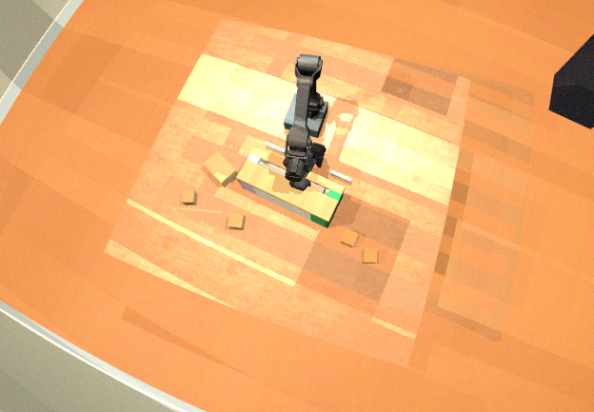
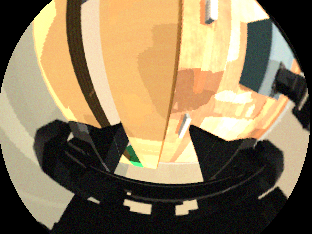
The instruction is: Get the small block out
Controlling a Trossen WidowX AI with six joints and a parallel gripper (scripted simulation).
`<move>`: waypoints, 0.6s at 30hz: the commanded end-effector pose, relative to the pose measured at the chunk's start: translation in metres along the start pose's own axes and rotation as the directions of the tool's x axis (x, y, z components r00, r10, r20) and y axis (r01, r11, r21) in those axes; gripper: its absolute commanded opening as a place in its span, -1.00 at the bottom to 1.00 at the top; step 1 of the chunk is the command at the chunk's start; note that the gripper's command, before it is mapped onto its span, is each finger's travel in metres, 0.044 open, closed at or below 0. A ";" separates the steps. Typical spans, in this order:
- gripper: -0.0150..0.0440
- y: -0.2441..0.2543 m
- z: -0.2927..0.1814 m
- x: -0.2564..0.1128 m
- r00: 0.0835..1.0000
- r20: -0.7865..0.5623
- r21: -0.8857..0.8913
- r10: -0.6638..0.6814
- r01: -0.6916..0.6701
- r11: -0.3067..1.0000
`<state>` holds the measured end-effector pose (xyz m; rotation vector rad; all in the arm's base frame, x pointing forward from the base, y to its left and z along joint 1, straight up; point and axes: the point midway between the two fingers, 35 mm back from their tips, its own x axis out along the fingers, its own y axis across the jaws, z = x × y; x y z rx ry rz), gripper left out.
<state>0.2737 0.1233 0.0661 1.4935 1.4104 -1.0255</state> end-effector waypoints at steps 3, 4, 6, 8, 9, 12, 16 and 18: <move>0.86 0.000 -0.012 0.003 1.000 -0.019 -0.020 -0.003 0.002 1.000; 0.86 0.000 -0.012 0.003 1.000 -0.019 -0.020 -0.003 0.002 1.000; 0.86 0.000 -0.013 0.004 1.000 -0.019 -0.020 -0.003 0.002 1.000; 0.86 0.000 -0.013 0.004 1.000 -0.019 -0.020 -0.003 0.002 1.000; 0.86 0.000 -0.014 0.004 1.000 -0.019 -0.020 -0.003 0.002 1.000; 0.86 0.000 -0.017 0.005 1.000 -0.019 -0.020 -0.003 0.002 1.000; 0.86 0.000 -0.021 0.006 1.000 -0.020 -0.020 -0.003 0.002 1.000; 0.86 0.000 -0.022 0.007 1.000 -0.020 -0.020 -0.003 0.002 1.000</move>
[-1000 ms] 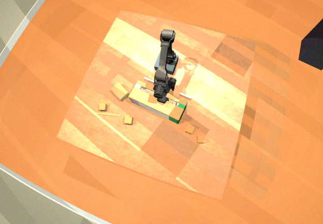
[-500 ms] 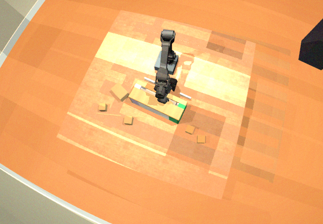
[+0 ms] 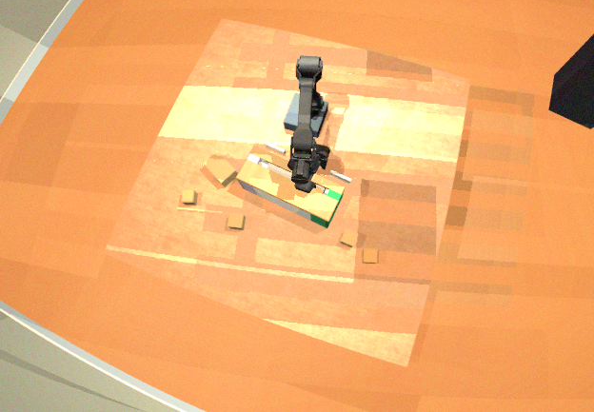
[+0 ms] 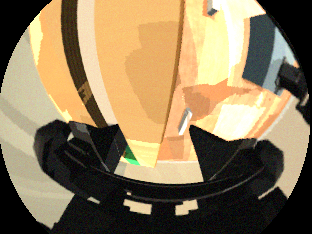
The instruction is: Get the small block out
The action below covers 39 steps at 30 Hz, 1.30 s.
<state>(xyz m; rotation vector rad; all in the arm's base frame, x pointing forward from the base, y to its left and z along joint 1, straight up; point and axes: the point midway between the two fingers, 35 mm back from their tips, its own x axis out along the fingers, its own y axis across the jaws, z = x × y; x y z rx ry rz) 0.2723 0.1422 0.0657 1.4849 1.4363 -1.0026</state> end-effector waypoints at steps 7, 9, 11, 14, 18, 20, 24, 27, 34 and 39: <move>0.86 0.002 -0.011 0.002 1.000 -0.004 0.001 0.006 -0.006 1.000; 0.86 0.002 -0.013 0.003 1.000 -0.004 0.001 0.006 -0.006 1.000; 0.86 0.002 -0.015 0.004 1.000 -0.004 0.001 0.006 -0.006 1.000; 0.86 0.002 -0.018 0.005 1.000 -0.005 0.001 0.006 -0.006 1.000; 0.86 0.002 -0.022 0.006 1.000 -0.005 0.001 0.006 -0.006 1.000; 0.86 0.002 -0.024 0.007 1.000 -0.005 0.001 0.006 -0.006 1.000; 0.86 0.002 -0.028 0.008 1.000 -0.006 0.001 0.006 -0.006 1.000; 0.86 0.002 -0.031 0.009 1.000 -0.006 0.001 0.006 -0.006 1.000; 0.86 0.002 -0.038 0.011 1.000 -0.007 0.001 0.006 -0.006 1.000; 0.86 0.003 -0.043 -0.003 1.000 -0.007 0.001 0.004 -0.004 1.000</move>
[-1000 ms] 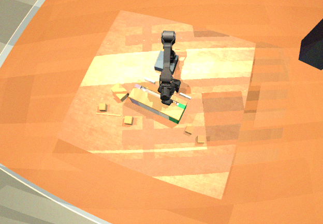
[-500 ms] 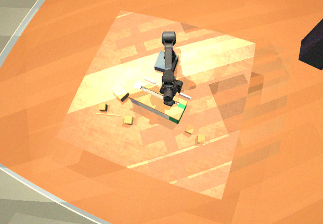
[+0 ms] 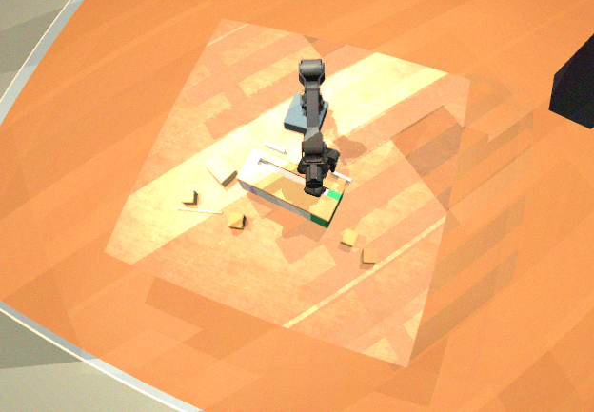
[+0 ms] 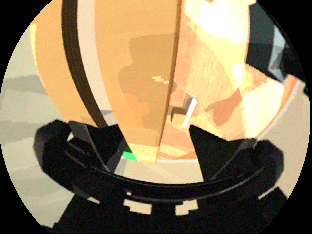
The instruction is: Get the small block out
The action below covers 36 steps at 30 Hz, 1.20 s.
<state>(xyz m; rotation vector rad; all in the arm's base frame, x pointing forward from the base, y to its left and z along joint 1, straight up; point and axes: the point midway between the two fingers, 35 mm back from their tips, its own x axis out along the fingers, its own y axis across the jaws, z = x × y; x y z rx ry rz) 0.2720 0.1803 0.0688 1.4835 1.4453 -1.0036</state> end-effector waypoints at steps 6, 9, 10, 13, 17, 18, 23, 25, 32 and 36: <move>0.86 0.000 -0.020 -0.058 1.000 -0.002 -0.001 0.003 -0.003 1.000; 0.86 0.000 -0.020 -0.058 1.000 -0.002 -0.001 0.003 -0.003 1.000; 0.86 0.001 -0.019 -0.053 1.000 -0.006 -0.001 0.012 -0.012 1.000; 0.60 -0.001 -0.035 -0.060 0.998 -0.047 -0.170 0.033 -0.040 0.985; 0.47 -0.005 -0.037 -0.057 0.999 -0.002 -0.544 0.051 -0.044 0.838; 0.47 -0.006 -0.038 -0.057 0.998 0.009 -0.626 0.056 -0.038 0.779; 0.47 -0.011 -0.042 -0.053 0.994 0.065 -0.933 0.086 0.030 0.360; 0.47 -0.013 -0.043 -0.052 0.991 0.087 -0.986 0.100 0.071 0.151; 0.47 -0.019 -0.048 -0.050 0.977 0.153 -0.867 0.151 0.206 -0.454; 0.47 -0.021 -0.050 -0.049 0.970 0.172 -0.726 0.171 0.242 -0.644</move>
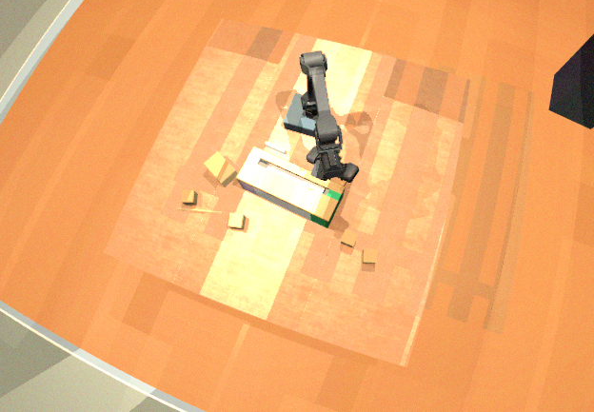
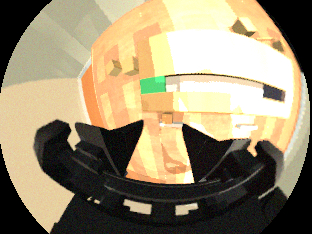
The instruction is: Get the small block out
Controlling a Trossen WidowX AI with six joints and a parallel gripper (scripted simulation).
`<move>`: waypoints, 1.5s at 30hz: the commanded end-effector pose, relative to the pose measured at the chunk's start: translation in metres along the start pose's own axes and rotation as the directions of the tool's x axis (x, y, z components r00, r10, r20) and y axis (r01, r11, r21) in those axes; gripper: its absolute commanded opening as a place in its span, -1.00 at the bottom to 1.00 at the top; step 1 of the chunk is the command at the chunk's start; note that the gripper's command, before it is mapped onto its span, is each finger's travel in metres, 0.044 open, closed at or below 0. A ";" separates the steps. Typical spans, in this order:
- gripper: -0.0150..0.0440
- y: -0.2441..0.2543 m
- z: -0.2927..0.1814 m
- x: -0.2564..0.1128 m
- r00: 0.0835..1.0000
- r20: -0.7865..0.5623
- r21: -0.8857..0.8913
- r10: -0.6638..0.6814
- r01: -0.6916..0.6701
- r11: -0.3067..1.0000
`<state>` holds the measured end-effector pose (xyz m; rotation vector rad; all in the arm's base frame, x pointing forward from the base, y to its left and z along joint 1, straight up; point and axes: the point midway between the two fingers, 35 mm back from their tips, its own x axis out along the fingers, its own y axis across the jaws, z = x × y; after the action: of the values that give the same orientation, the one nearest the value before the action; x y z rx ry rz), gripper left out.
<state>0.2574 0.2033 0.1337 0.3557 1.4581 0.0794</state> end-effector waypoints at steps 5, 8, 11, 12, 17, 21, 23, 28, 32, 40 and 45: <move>0.47 0.007 -0.012 0.003 0.988 0.124 -0.918 -0.097 0.151 0.367; 0.47 0.008 -0.014 0.002 0.984 0.141 -0.967 -0.107 0.160 0.196; 0.47 0.009 -0.015 0.002 0.980 0.159 -0.987 -0.117 0.162 0.017; 0.47 0.009 -0.016 0.002 0.979 0.165 -0.986 -0.120 0.161 -0.042; 0.47 0.012 -0.019 0.001 0.971 0.199 -0.930 -0.135 0.144 -0.337; 0.47 0.013 -0.021 0.001 0.964 0.224 -0.829 -0.144 0.110 -0.548; 0.47 0.014 -0.022 0.000 0.960 0.236 -0.761 -0.148 0.088 -0.643; 0.47 0.017 -0.025 -0.001 0.950 0.271 -0.547 -0.158 0.017 -0.837; 0.47 0.018 -0.027 -0.002 0.942 0.295 -0.347 -0.163 -0.054 -0.936; 0.47 0.022 -0.031 -0.004 0.924 0.341 0.087 -0.170 -0.211 -0.973; 0.47 0.022 -0.031 -0.004 0.922 0.347 0.166 -0.171 -0.240 -0.957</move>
<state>0.2359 0.2273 0.1427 -2.0480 0.4436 1.4391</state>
